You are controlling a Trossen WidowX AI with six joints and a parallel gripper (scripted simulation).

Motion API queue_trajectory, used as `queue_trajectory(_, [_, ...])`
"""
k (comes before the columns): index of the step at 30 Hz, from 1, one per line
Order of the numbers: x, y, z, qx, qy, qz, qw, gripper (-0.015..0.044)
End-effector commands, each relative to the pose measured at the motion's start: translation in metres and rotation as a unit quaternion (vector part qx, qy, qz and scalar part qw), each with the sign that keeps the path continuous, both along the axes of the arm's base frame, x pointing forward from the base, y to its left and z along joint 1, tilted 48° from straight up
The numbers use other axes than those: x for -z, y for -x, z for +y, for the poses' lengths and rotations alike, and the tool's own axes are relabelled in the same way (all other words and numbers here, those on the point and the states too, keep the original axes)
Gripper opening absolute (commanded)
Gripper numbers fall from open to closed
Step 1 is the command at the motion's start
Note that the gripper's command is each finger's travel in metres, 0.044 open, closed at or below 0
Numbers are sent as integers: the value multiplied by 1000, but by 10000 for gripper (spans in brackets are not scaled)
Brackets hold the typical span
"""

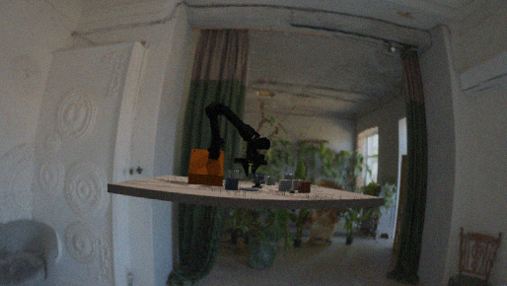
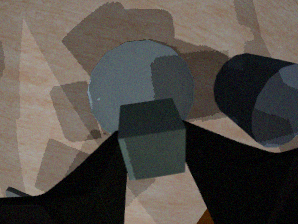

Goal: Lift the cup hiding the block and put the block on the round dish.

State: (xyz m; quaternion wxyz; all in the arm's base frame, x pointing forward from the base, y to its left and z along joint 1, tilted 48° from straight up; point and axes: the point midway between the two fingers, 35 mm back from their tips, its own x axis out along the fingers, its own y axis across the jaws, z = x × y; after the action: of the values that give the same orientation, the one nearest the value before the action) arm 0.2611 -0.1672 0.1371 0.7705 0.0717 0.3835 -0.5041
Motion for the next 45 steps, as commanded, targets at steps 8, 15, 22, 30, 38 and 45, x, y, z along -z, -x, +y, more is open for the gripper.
queue_trajectory(8, [27, -7, -29, -5, 0, 2, 1000, 0])
queue_trajectory(15, [29, -7, -32, -5, 0, 2, 1000, 0])
queue_trajectory(22, [36, -10, -39, -5, 0, 2, 1000, 0])
queue_trajectory(30, [38, -10, -42, -2, 2, 2, 1000, 79])
queue_trajectory(38, [38, -10, -42, -2, 2, 2, 1000, 289])
queue_trajectory(45, [35, -15, -34, -17, -5, -5, 1000, 440])
